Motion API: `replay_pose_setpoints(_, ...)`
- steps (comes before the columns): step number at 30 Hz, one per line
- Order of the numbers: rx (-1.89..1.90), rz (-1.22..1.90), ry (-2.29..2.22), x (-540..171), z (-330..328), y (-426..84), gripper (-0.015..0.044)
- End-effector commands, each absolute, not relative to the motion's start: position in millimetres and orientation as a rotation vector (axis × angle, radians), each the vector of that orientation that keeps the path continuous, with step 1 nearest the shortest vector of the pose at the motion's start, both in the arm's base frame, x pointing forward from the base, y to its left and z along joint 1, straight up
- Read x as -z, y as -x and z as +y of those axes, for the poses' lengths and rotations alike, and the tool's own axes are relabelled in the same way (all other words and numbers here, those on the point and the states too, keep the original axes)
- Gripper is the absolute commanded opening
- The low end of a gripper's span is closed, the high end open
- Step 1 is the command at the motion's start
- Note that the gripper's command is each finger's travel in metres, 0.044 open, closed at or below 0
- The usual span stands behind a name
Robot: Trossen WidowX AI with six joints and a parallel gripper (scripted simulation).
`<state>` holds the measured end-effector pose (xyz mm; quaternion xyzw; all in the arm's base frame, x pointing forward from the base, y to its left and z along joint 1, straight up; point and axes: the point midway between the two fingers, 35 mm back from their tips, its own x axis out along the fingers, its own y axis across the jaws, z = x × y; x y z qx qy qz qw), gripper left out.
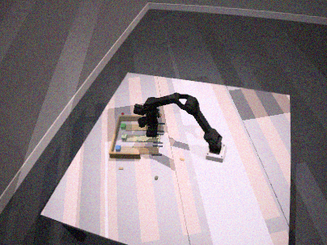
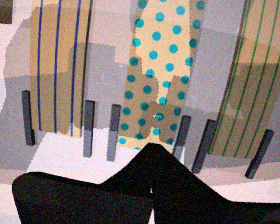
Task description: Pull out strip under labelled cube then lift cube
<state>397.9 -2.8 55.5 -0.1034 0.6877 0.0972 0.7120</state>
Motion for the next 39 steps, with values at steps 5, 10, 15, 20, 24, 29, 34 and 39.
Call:
replay_pose_setpoints(5,-0.222,1.527,0.231,-41,-2,-398,0.0)
replay_pose_setpoints(10,-0.222,1.527,0.231,-33,-2,-397,0.0)
replay_pose_setpoints(15,-0.222,1.528,0.231,-24,-2,-397,0.0)
replay_pose_setpoints(20,-0.222,1.528,0.231,-16,-2,-396,0.0)
replay_pose_setpoints(24,-0.222,1.528,0.231,-10,-3,-395,0.0)
replay_pose_setpoints(29,-0.222,1.528,0.231,-3,-3,-394,0.0)
replay_pose_setpoints(34,-0.222,1.528,0.231,-2,-3,-394,0.0)
replay_pose_setpoints(39,-0.222,1.528,0.231,-2,-3,-394,0.0)
